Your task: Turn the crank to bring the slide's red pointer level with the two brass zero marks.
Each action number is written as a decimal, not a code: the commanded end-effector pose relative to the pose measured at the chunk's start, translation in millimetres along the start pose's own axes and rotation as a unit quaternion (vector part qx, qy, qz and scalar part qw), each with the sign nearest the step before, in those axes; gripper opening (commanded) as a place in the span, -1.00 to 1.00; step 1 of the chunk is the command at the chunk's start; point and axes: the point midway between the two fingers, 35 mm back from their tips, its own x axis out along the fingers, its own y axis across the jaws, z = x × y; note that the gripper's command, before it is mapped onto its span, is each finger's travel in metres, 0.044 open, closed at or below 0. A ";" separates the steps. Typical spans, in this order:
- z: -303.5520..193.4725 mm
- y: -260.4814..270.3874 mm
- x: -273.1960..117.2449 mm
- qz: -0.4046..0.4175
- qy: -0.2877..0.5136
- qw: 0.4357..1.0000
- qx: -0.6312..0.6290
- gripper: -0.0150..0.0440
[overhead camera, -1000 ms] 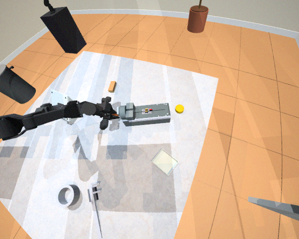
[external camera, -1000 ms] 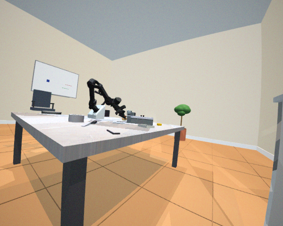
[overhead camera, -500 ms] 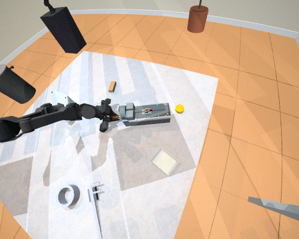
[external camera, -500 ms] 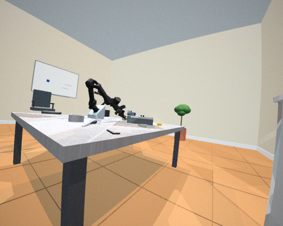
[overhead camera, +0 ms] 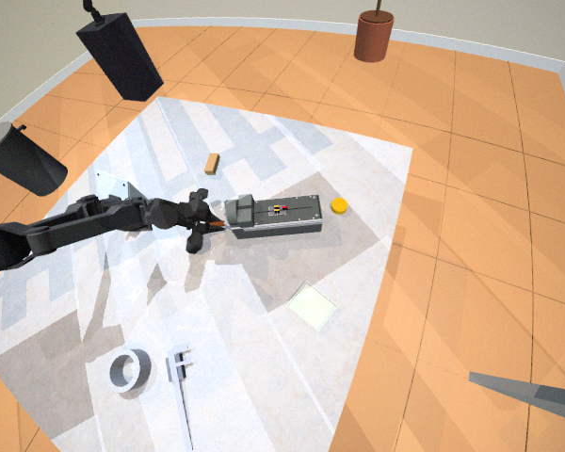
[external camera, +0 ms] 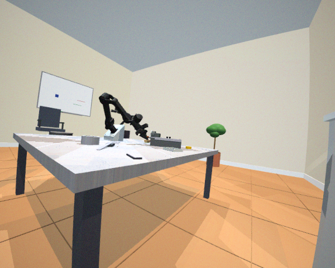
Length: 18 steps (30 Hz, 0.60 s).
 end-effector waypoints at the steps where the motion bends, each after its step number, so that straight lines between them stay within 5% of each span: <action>1: 4.8 -6.6 -4.9 -0.004 -0.002 1.000 0.000 -0.49; 18: 12.9 -10.2 -13.4 -0.004 -0.002 1.000 0.001 -0.49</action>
